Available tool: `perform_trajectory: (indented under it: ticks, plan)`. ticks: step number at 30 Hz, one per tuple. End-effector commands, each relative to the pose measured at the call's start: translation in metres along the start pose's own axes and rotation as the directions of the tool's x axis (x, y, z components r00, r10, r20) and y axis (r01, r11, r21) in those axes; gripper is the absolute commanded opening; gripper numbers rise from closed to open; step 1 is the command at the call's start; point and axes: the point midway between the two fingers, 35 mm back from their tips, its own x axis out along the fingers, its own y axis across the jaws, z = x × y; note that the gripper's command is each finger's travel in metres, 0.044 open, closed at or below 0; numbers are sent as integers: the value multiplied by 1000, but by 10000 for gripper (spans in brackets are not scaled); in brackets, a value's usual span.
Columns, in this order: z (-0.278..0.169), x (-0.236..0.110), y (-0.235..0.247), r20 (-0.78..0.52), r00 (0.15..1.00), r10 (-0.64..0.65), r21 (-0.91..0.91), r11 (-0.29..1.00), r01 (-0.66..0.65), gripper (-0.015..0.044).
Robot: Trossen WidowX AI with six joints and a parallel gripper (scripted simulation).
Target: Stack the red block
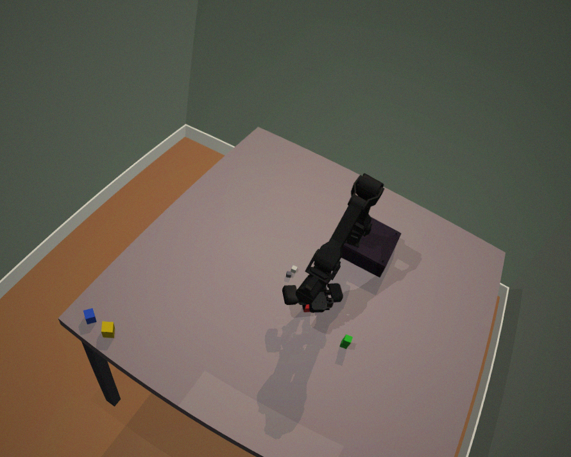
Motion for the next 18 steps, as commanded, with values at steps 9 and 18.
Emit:
perform_trajectory:
  ticks: [9,18]
  plan:
    - [0,-44,0,-3,1000,-5,5,1000,5,0]
    - [1,-91,0,-3,1000,-5,5,1000,5,0]
